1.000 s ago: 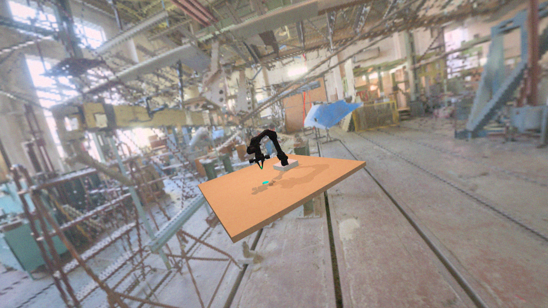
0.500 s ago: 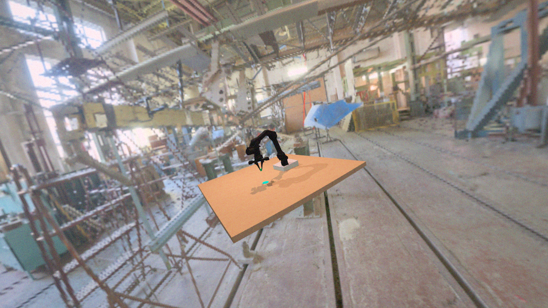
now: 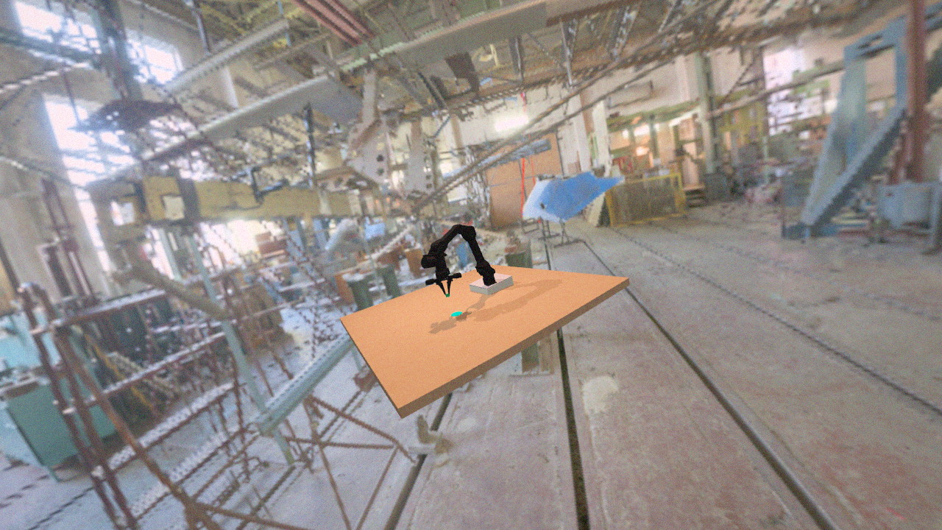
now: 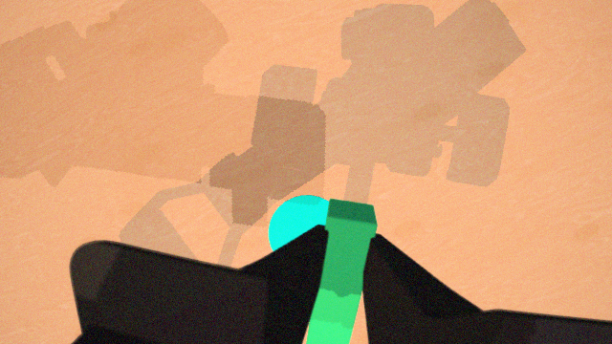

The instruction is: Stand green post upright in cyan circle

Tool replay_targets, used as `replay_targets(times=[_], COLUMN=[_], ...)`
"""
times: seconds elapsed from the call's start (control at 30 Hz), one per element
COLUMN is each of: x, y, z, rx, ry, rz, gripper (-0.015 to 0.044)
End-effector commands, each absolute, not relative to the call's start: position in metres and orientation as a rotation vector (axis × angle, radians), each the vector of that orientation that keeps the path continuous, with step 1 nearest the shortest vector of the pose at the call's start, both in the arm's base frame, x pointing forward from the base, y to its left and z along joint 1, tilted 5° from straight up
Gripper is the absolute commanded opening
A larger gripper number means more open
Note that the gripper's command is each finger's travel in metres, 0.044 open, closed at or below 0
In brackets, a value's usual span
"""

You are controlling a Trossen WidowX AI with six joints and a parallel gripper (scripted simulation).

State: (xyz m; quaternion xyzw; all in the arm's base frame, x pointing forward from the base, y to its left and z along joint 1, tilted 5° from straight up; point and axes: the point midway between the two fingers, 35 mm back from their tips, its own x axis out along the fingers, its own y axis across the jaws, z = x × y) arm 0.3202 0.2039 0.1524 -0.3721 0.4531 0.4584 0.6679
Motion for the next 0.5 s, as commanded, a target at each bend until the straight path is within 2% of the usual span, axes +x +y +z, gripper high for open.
replay_targets(times=[0.0,0.47], x=[0.322,0.333], y=[0.205,0.21], z=[0.149,0.143], rx=[-0.805,-0.713], ry=[1.013,0.947], rz=[1.035,1.038], gripper=[0.0023,0.0023])
